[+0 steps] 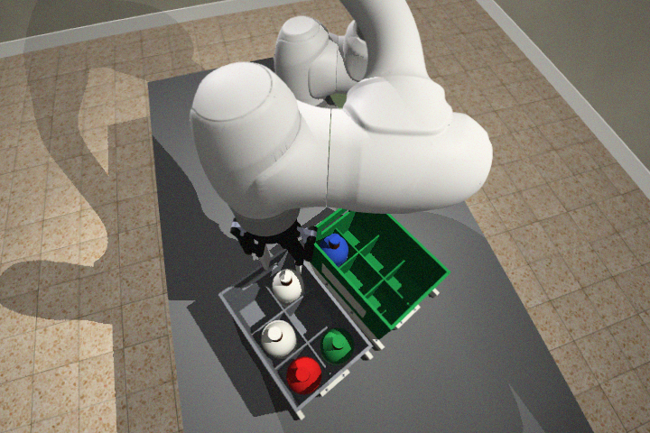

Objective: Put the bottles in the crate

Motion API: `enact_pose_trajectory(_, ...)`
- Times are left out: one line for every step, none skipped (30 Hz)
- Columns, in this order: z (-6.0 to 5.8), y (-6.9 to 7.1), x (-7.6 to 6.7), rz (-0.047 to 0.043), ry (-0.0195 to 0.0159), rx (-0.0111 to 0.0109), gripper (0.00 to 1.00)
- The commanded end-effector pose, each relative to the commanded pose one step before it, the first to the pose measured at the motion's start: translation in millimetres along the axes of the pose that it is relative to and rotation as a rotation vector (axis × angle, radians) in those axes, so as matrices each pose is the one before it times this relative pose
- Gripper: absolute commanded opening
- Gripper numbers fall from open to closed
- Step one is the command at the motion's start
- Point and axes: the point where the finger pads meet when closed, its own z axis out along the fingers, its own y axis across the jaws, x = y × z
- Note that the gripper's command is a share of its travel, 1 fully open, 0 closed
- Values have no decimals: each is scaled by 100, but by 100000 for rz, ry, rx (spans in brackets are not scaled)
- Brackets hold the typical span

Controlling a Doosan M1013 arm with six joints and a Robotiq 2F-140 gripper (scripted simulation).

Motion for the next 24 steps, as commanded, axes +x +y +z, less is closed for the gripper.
enact_pose_trajectory(1,36,27,25,-15,21,38)
enact_pose_trajectory(0,0,0,0,0,0,38)
enact_pose_trajectory(0,0,0,0,0,0,38)
enact_pose_trajectory(0,0,0,0,0,0,38)
enact_pose_trajectory(0,0,0,0,0,0,38)
enact_pose_trajectory(133,0,0,0,0,0,38)
enact_pose_trajectory(133,0,0,0,0,0,38)
enact_pose_trajectory(133,0,0,0,0,0,38)
enact_pose_trajectory(133,0,0,0,0,0,38)
enact_pose_trajectory(0,0,0,0,0,0,38)
enact_pose_trajectory(0,0,0,0,0,0,38)
enact_pose_trajectory(133,0,0,0,0,0,38)
enact_pose_trajectory(133,0,0,0,0,0,38)
enact_pose_trajectory(133,0,0,0,0,0,38)
enact_pose_trajectory(133,0,0,0,0,0,38)
enact_pose_trajectory(133,0,0,0,0,0,38)
enact_pose_trajectory(133,0,0,0,0,0,38)
enact_pose_trajectory(133,0,0,0,0,0,38)
enact_pose_trajectory(133,0,0,0,0,0,38)
enact_pose_trajectory(133,0,0,0,0,0,38)
enact_pose_trajectory(133,0,0,0,0,0,38)
enact_pose_trajectory(133,0,0,0,0,0,38)
enact_pose_trajectory(133,0,0,0,0,0,38)
enact_pose_trajectory(133,0,0,0,0,0,38)
